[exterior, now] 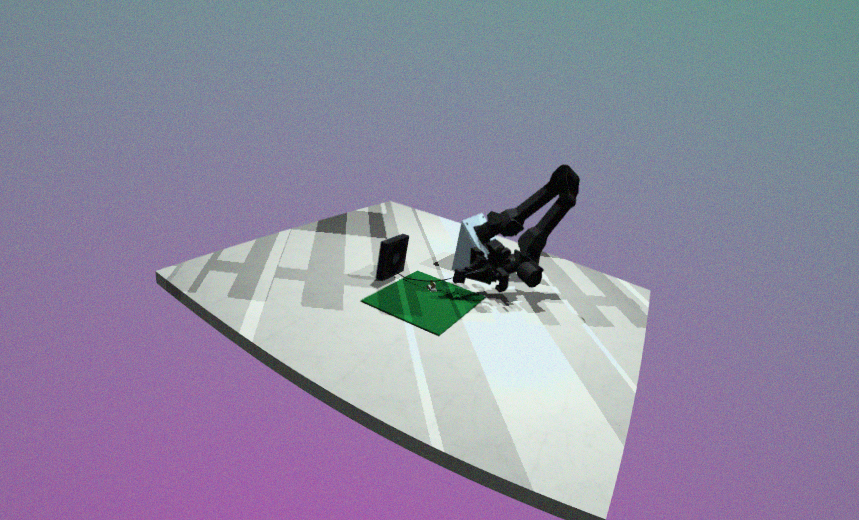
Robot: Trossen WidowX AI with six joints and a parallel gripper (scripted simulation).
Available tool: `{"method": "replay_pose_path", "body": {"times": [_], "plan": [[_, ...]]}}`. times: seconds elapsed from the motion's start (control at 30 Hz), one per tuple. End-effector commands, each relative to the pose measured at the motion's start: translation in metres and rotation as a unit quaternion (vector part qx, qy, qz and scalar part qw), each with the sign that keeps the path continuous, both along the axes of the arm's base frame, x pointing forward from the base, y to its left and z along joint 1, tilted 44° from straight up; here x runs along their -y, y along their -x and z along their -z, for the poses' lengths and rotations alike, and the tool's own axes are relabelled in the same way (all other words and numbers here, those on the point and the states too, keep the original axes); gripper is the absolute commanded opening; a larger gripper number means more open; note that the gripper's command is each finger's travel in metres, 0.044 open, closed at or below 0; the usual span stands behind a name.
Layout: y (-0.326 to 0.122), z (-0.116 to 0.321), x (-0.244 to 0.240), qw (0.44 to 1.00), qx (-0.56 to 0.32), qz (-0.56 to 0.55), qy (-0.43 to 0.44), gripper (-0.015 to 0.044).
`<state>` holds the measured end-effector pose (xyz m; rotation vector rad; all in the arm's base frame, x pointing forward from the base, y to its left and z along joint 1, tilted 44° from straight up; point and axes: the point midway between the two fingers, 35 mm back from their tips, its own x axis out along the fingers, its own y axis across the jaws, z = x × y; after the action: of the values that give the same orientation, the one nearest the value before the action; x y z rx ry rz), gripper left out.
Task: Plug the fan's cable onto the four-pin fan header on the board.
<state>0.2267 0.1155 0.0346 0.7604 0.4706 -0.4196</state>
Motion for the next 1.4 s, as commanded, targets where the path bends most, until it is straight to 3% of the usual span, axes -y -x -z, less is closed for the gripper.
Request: {"method": "replay_pose_path", "body": {"times": [0.0, 1.37], "plan": [[0.0, 0.002, -0.002, 1.0, 0.002, 0.002, 0.0, 0.0], [0.003, 0.028, -0.027, 1.0, 0.001, 0.002, 0.0, 0.0]]}}
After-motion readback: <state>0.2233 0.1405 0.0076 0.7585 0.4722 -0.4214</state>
